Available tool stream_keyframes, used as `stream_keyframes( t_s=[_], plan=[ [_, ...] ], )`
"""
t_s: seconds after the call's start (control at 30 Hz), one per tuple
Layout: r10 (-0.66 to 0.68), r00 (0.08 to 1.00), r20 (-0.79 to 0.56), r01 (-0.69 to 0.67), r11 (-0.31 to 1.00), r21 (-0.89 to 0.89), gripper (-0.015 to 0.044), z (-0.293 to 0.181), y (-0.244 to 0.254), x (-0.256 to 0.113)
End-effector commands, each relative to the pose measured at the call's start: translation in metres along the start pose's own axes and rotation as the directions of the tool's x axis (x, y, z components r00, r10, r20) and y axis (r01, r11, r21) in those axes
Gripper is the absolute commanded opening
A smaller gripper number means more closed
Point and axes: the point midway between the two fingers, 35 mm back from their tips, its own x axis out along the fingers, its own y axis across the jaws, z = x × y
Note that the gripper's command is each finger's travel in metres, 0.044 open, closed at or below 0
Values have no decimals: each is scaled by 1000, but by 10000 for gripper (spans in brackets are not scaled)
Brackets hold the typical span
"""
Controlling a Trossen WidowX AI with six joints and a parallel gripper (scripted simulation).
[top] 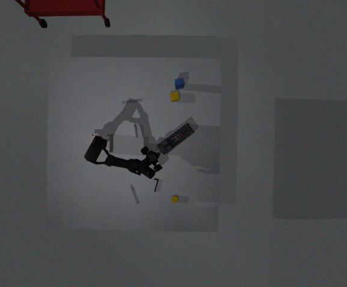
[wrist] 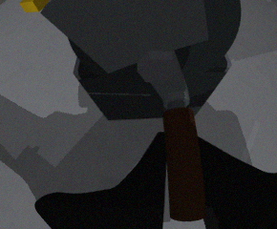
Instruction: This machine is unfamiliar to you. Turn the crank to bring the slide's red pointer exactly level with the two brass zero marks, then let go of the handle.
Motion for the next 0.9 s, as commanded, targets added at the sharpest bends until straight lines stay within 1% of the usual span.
stream_keyframes(
  t_s=[0.0, 0.87],
  plan=[
    [21, 1000, -7, -21, 1000, 11, 0, -2, 9, 3],
    [21, 1000, -7, -21, 1000, 11, 0, -2, 15, 2]
  ],
)
